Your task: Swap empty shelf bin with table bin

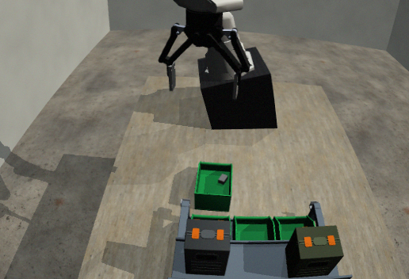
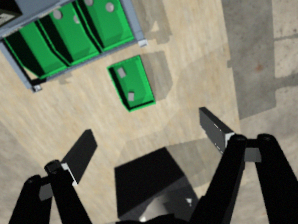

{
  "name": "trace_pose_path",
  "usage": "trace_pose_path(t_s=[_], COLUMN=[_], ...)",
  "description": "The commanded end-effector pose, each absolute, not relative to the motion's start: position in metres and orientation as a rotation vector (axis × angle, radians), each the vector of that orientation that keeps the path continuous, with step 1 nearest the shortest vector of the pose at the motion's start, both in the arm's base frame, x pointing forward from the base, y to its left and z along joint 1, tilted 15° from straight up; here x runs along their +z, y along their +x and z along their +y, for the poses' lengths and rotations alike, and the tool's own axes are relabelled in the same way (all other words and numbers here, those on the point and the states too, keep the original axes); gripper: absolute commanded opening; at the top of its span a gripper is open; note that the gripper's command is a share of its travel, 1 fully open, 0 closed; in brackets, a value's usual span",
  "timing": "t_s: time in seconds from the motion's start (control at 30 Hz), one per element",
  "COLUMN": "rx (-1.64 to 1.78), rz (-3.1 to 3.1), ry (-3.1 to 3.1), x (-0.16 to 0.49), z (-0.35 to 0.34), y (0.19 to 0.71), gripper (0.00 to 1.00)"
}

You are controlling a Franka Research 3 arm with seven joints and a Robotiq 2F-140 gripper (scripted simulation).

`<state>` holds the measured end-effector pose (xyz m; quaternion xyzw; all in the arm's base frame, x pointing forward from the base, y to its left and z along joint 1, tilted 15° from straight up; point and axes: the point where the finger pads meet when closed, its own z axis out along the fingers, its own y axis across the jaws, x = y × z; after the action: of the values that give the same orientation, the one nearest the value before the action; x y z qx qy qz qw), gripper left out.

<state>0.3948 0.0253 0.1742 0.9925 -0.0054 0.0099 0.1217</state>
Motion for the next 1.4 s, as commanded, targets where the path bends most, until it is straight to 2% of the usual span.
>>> trace_pose_path(t_s=[0.0, 0.97, 1.37], rx=[0.055, 0.077, 0.077], rz=[0.125, 0.179, 0.179], ry=[2.896, 2.885, 2.885], x=[0.176, 0.162, 0.067], z=[0.022, 0.013, -0.011], y=[0.396, 0.392, 0.399], gripper=[1.0, 1.0, 1.0])
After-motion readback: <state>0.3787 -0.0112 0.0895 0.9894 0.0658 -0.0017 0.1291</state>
